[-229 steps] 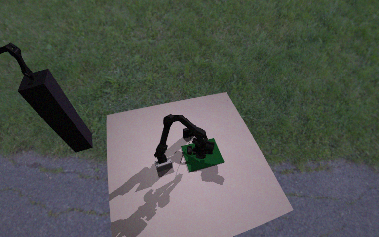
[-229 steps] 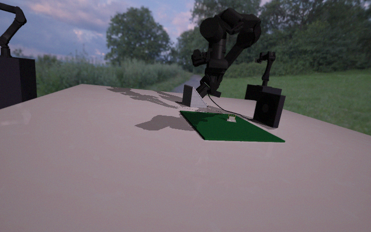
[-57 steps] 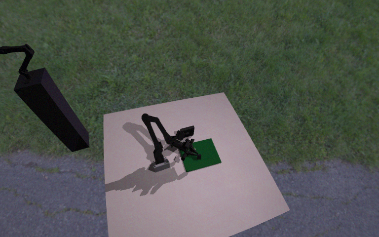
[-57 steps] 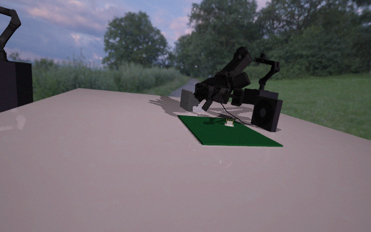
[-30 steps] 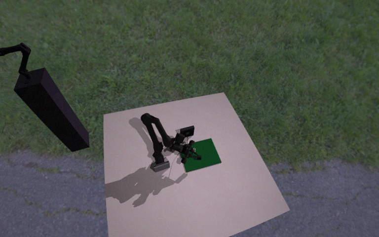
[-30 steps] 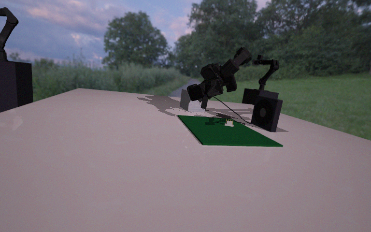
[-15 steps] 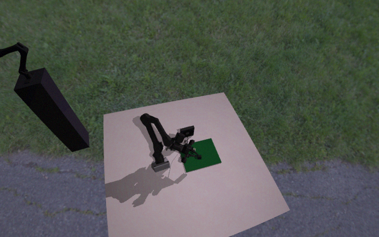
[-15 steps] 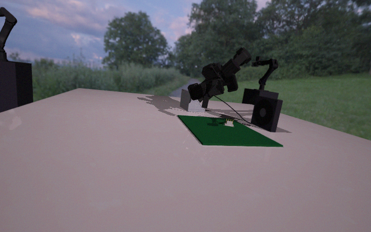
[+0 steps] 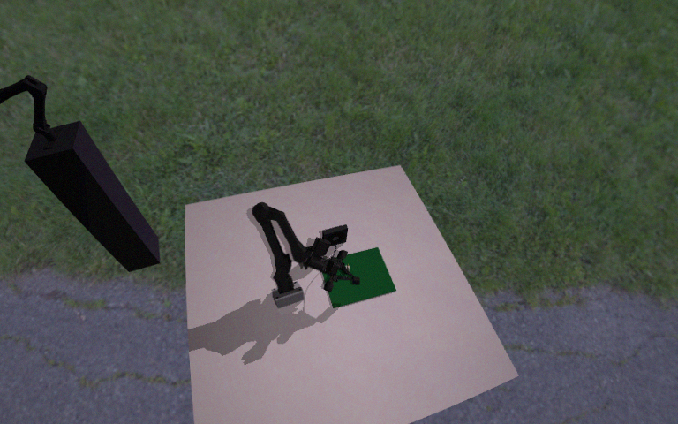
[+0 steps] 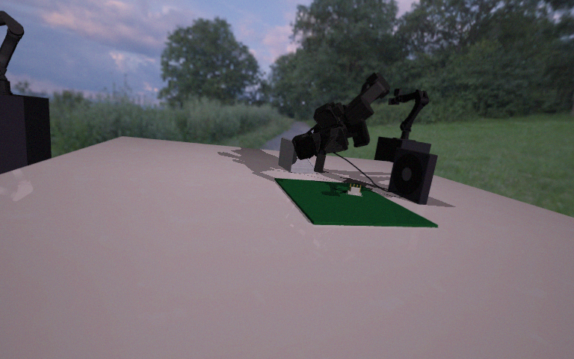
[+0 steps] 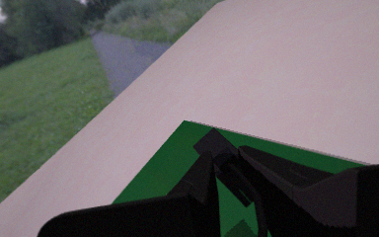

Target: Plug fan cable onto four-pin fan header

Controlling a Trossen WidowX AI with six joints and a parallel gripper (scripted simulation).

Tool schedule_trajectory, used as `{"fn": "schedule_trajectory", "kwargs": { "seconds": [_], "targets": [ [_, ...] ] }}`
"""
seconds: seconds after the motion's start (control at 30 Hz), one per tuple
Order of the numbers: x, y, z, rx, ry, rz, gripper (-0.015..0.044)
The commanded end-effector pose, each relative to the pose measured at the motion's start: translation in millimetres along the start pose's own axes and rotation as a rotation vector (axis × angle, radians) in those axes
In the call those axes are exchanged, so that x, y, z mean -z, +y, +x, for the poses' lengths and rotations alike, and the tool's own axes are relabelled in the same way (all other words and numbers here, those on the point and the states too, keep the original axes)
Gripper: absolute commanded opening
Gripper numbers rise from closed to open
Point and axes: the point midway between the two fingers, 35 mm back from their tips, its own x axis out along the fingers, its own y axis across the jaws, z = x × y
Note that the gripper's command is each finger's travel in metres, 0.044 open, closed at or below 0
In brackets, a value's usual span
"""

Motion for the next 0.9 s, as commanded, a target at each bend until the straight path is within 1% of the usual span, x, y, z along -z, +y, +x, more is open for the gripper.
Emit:
{"fn": "schedule_trajectory", "kwargs": {
  "seconds": [0.0,0.87],
  "targets": [
    [4,-1,0,0.004,0.001,0.005,0.0000],
    [27,-4,0,0.005,0.002,0.006,0.0000]
  ]
}}
